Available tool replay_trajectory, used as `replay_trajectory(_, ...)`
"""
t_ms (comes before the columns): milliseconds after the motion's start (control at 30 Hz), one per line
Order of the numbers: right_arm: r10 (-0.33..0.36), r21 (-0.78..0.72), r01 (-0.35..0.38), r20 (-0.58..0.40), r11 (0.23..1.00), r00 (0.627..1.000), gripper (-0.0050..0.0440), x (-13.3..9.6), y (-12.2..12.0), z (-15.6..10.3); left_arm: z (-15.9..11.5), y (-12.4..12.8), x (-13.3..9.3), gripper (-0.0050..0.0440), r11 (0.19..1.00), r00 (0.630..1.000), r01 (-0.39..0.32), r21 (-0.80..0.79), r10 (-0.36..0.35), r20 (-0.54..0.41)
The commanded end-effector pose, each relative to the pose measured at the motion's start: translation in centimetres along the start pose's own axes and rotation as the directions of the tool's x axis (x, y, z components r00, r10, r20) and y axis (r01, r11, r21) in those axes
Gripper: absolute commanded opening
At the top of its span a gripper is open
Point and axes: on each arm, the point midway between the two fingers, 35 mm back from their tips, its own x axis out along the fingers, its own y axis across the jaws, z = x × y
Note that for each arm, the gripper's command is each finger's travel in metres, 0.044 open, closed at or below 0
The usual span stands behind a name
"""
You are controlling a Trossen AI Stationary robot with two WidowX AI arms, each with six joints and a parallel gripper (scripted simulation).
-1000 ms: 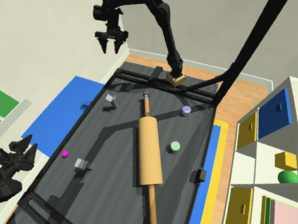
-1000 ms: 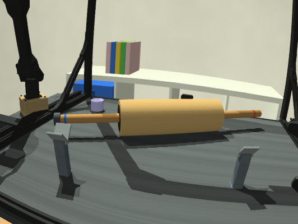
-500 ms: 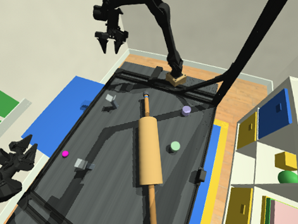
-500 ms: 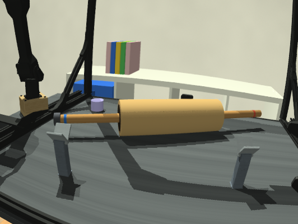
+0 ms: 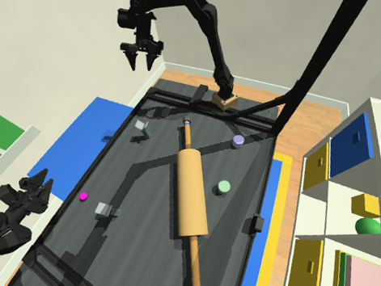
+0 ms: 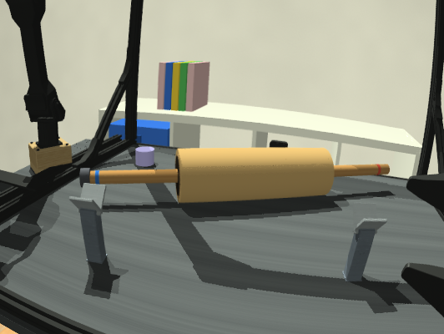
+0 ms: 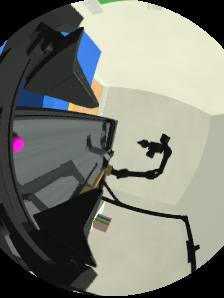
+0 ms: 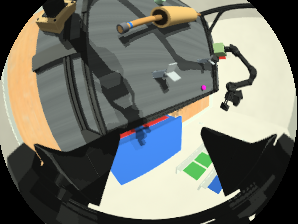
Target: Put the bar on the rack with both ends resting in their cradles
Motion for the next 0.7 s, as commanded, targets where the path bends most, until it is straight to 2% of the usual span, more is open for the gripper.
replay_trajectory(0, 0.012, 0.018, -0.012, 0.008, 1.000, 1.000, 0.0440, 0.5, -0.3, 0.4, 0.2, -0.3, 1.3, 0.0440, 0.999, 1.000, 0.002, -0.032, -0.002, -0.005)
replay_trajectory(200, 0.050, 0.082, -0.052, 0.031, 0.995, 0.998, 0.0440, 2.1, -1.3, 1.6, -0.7, -1.5, 5.2, 0.0440, 0.988, 0.999, -0.003, -0.153, -0.004, -0.044)
replay_trajectory(433, 0.114, 0.184, -0.123, 0.059, 0.975, 0.992, 0.0440, 4.7, -2.9, 3.9, -2.7, -4.5, 11.3, 0.0440, 0.943, 0.990, -0.041, -0.331, -0.007, -0.141)
replay_trajectory(500, 0.114, 0.184, -0.123, 0.059, 0.975, 0.992, 0.0440, 4.7, -2.9, 3.9, -2.7, -4.5, 11.3, 0.0440, 0.943, 0.990, -0.041, -0.331, -0.007, -0.141)
replay_trajectory(667, 0.171, 0.268, -0.185, 0.075, 0.945, 0.982, 0.0440, 6.8, -4.0, 6.1, -5.2, -8.2, 16.0, 0.0440, 0.886, 0.967, -0.107, -0.452, -0.013, -0.256)
